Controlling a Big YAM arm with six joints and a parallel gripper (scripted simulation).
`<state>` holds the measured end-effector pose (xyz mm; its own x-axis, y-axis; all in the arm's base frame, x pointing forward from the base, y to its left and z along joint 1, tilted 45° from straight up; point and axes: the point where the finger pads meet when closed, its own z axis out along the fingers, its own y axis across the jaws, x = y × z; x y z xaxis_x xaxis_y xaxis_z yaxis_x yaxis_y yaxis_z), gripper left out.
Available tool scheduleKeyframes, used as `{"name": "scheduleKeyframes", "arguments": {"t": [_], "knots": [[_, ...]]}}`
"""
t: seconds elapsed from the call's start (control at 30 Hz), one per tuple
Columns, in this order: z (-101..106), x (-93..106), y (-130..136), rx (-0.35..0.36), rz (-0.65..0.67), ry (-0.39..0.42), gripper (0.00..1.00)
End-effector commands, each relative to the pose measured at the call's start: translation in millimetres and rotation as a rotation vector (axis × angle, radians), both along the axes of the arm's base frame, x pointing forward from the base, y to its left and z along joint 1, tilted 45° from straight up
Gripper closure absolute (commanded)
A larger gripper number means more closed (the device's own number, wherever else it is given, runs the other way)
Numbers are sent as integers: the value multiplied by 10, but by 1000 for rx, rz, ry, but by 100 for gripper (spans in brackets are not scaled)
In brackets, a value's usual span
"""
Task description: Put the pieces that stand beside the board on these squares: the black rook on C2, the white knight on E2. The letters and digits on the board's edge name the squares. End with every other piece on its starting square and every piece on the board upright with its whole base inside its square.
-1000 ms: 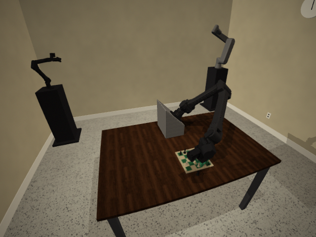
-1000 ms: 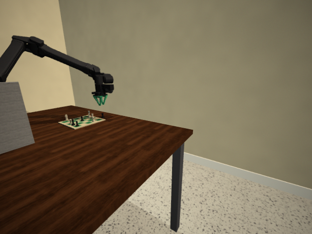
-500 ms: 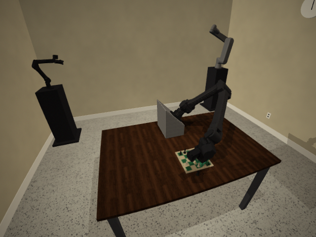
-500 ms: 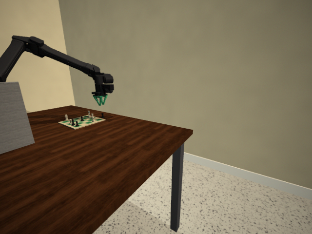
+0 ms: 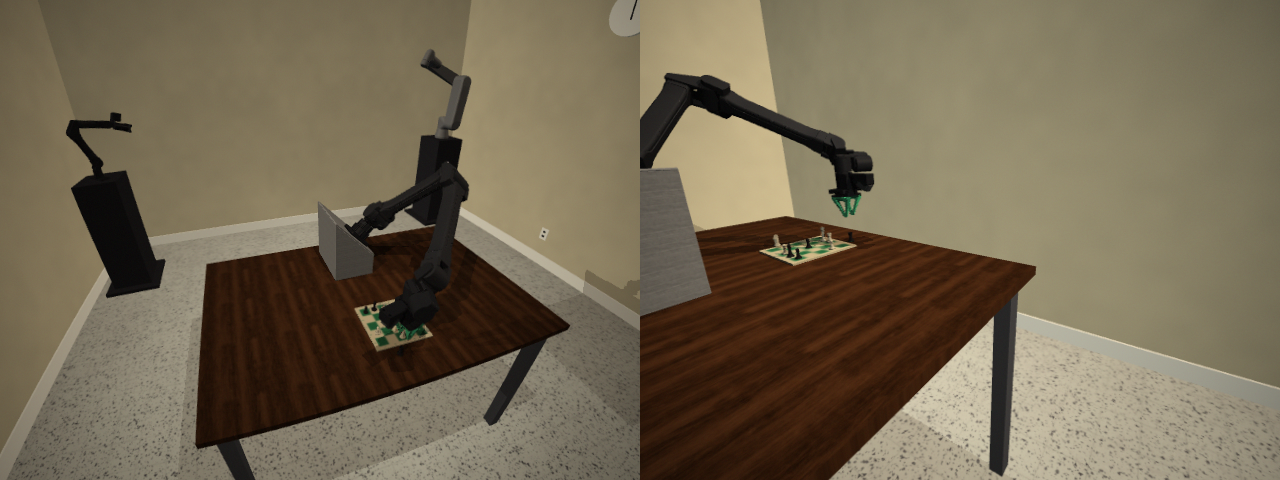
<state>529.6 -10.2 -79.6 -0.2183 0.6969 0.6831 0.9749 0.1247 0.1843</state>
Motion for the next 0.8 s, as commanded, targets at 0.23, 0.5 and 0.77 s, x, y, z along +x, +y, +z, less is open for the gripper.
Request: {"name": "scheduleKeyframes", "arguments": {"t": [0.23, 0.5, 0.77], "knots": [[-156, -29, 161, 6, 3, 17, 63], [-246, -28, 252, 6, 4, 17, 63], [-311, -27, 317, 6, 4, 17, 63]]}}
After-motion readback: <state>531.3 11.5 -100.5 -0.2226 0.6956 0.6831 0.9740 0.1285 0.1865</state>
